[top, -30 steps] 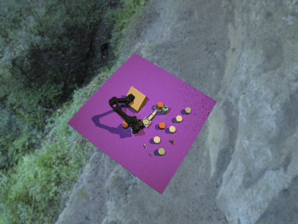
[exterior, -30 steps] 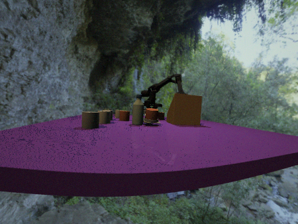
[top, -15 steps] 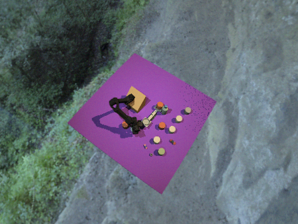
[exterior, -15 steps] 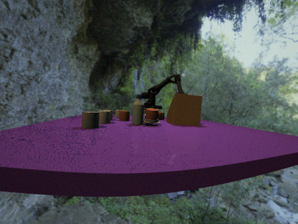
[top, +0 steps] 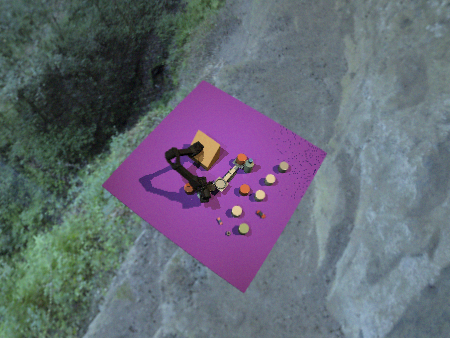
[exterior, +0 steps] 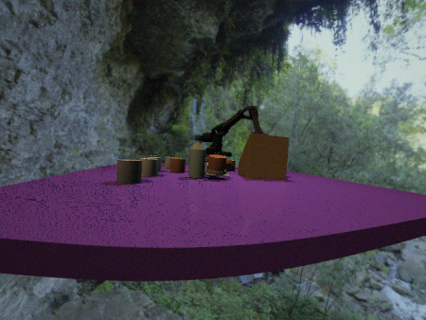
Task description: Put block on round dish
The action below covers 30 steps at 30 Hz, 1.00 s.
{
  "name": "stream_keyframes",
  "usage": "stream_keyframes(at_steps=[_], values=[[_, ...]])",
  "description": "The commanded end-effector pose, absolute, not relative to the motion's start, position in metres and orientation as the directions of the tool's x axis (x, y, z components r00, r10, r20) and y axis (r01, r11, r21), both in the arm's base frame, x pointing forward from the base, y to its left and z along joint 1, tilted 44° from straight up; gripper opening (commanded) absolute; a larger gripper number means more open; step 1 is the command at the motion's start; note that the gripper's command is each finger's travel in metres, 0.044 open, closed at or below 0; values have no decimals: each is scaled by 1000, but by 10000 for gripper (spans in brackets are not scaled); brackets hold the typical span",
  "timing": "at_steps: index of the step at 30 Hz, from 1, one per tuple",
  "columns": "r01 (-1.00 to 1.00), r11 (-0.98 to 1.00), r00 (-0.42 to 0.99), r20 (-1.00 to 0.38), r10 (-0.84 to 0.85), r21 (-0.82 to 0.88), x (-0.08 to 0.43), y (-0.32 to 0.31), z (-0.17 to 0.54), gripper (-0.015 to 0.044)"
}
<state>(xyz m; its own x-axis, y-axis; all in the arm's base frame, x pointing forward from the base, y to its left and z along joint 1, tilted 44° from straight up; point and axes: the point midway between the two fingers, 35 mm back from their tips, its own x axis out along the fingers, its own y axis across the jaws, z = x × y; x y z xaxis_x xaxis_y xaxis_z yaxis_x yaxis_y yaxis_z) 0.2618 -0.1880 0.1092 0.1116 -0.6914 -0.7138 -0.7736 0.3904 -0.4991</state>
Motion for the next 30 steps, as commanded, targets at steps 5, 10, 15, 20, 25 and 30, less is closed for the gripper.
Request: stream_keyframes(at_steps=[5,10,15,20,25,30], values=[[-772,391,112,-714,-692,-501,262,-186,111,420],[-781,390,108,-721,-685,-488,256,-148,146,440],[-781,390,108,-721,-685,-488,255,-146,148,440],[-787,384,108,-722,-684,-482,249,-121,173,440],[-787,384,108,-722,-684,-482,249,-121,173,440],[-787,384,108,-722,-684,-482,249,-121,173,440]])
